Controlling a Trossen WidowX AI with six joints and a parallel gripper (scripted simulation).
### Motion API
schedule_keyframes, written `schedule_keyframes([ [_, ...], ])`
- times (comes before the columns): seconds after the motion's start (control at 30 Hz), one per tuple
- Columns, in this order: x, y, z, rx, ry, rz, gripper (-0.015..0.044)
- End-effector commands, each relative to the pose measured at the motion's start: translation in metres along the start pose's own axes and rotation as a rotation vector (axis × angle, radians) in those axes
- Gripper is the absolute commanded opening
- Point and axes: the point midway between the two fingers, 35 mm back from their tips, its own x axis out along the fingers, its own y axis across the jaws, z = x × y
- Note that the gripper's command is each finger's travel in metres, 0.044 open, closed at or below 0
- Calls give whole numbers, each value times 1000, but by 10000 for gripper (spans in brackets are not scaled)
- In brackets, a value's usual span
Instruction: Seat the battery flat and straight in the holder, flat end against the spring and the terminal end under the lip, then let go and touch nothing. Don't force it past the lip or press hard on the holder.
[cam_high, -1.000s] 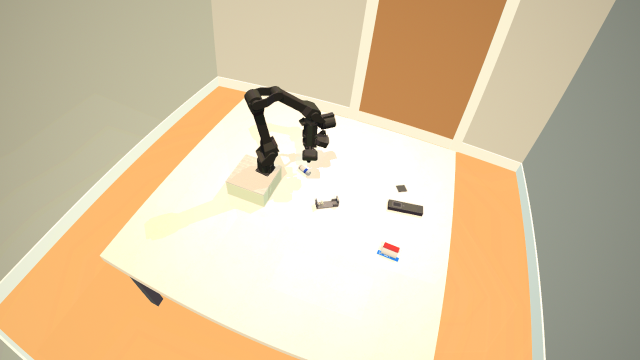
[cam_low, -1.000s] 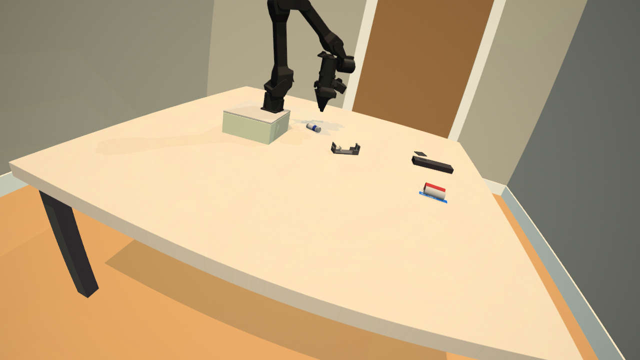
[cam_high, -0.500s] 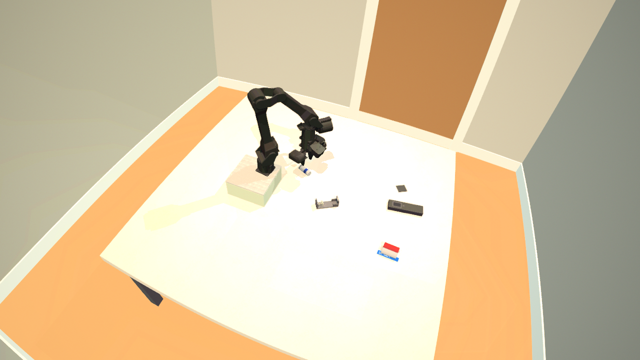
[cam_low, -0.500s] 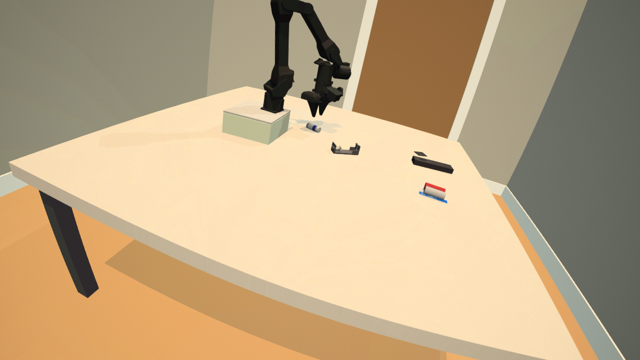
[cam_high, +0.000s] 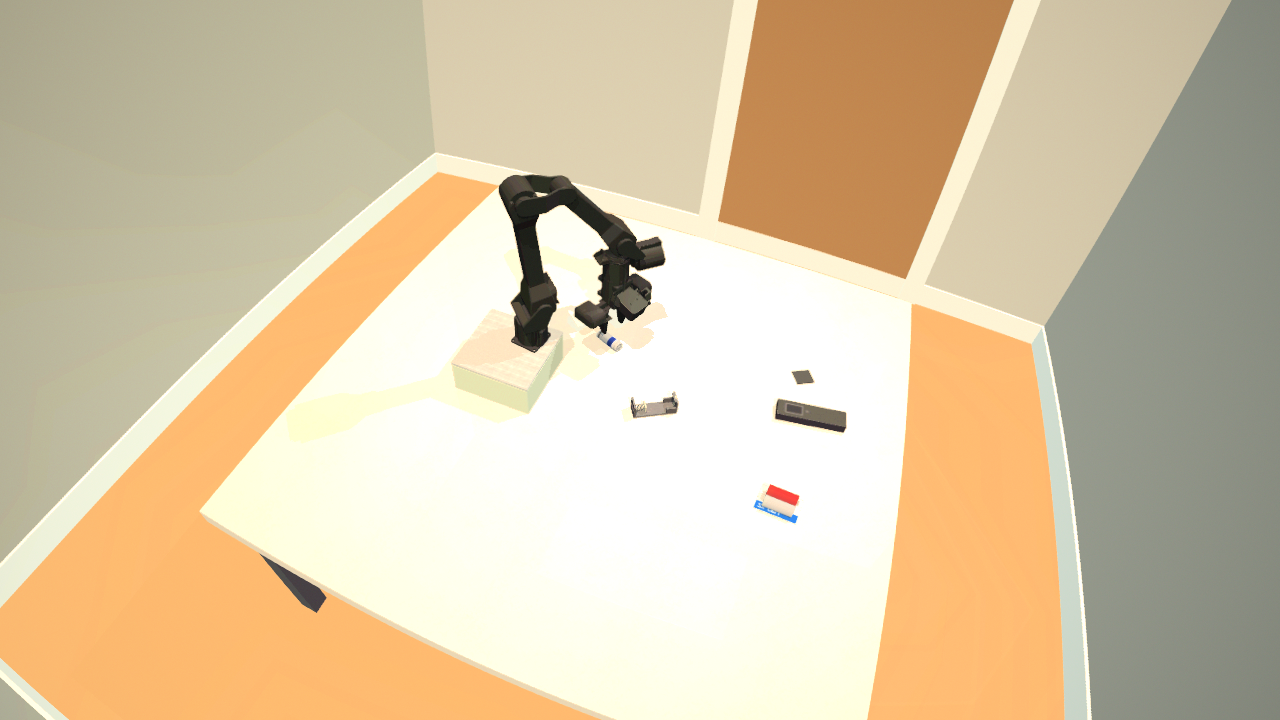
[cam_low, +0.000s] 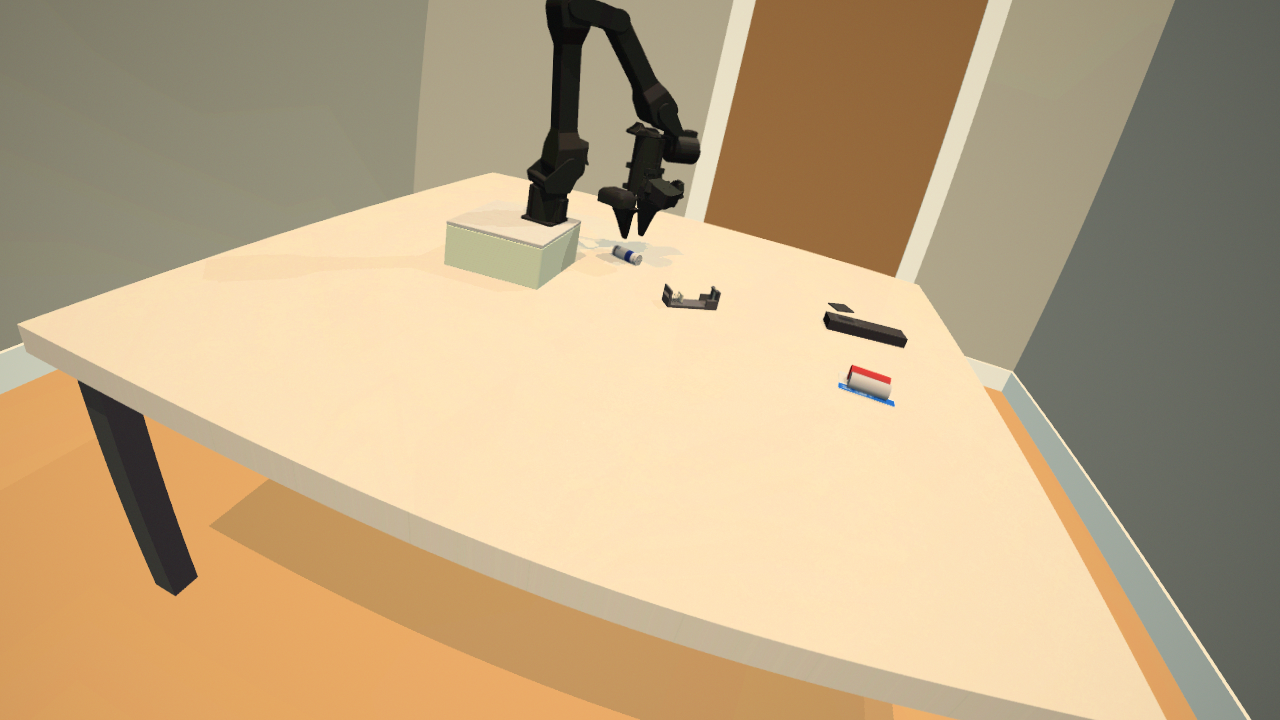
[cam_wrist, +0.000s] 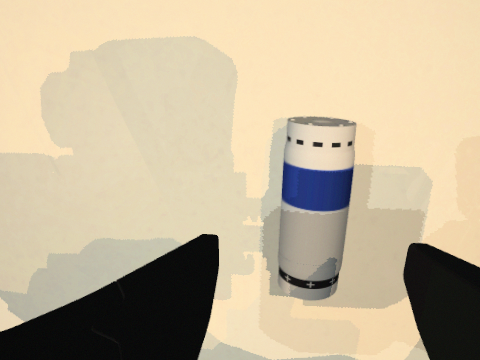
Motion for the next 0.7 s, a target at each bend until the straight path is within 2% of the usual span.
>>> schedule_keyframes([
  [0.0,9,-2,-1,6,7,-12,240],
  [0.67,41,-4,-2,4,8,-14,240],
])
